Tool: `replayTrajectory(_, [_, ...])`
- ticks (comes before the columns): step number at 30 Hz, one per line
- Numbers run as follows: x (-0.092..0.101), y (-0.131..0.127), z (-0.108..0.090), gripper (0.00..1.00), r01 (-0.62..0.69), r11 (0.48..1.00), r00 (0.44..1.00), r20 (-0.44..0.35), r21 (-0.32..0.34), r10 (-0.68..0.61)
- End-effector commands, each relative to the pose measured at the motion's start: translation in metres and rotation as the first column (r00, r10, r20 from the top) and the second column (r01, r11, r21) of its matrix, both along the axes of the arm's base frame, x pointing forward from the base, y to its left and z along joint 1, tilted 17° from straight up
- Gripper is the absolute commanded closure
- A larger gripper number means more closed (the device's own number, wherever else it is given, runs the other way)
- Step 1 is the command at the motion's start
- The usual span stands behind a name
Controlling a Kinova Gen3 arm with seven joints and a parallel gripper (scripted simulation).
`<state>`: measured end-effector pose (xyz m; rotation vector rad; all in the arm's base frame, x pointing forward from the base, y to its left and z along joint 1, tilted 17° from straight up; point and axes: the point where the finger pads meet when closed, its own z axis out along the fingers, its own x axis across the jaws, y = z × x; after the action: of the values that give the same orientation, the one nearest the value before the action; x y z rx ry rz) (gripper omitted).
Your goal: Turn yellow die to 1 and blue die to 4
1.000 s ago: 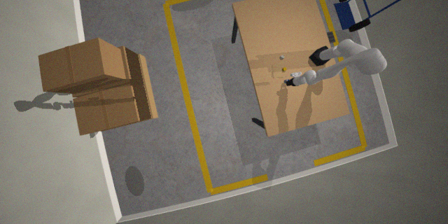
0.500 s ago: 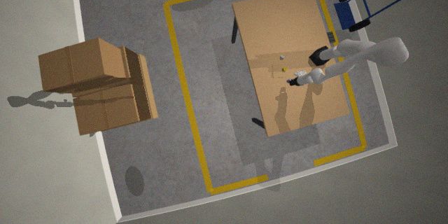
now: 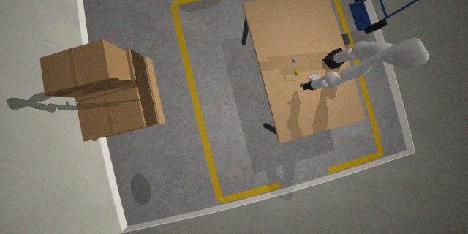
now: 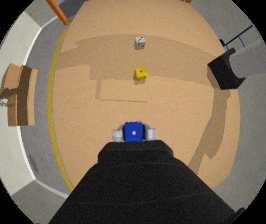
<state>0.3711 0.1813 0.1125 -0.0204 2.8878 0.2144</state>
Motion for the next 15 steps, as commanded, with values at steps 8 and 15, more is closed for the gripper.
replayTrajectory(8, [-0.0024,-0.0032,-0.0024,0.43,0.111,0.994,0.994,-0.024,0.023,-0.11])
replayTrajectory(15, [-0.0057,-0.0068,-0.0059,0.43,0.252,0.967,0.967,-0.058,0.047,-0.249])
